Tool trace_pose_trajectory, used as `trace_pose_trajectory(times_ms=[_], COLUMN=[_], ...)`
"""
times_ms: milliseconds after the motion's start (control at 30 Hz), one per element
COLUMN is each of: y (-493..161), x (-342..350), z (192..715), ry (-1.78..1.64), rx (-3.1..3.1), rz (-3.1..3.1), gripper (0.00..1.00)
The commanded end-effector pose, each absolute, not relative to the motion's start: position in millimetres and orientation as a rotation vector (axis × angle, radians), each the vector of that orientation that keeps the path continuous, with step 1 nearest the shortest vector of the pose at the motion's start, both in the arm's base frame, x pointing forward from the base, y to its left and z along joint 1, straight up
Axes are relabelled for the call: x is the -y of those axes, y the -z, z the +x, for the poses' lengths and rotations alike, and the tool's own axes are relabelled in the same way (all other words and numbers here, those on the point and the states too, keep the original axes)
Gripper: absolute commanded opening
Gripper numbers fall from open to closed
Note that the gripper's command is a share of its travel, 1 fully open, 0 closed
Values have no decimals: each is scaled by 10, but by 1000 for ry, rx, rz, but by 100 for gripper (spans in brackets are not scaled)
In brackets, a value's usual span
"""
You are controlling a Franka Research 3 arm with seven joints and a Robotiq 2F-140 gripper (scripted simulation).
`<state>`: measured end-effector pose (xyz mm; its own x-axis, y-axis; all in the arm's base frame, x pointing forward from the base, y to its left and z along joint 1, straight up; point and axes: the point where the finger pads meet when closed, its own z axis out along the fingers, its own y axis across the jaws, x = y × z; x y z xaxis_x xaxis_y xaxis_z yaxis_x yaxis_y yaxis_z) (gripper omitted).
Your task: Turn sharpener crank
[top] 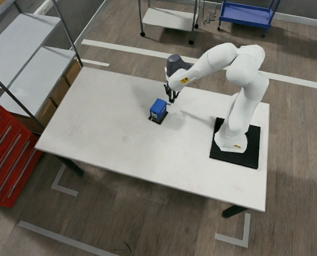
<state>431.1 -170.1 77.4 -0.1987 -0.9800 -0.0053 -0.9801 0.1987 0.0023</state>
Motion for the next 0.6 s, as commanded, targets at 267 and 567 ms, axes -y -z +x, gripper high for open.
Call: trace_pose_trajectory(times_ms=[267,567], y=[-918,-1015], x=[1717,1733], z=[4363,4432], ry=[-8,-8], rx=[-2440,-2440], rz=[-1976,-1976], gripper=[10,10])
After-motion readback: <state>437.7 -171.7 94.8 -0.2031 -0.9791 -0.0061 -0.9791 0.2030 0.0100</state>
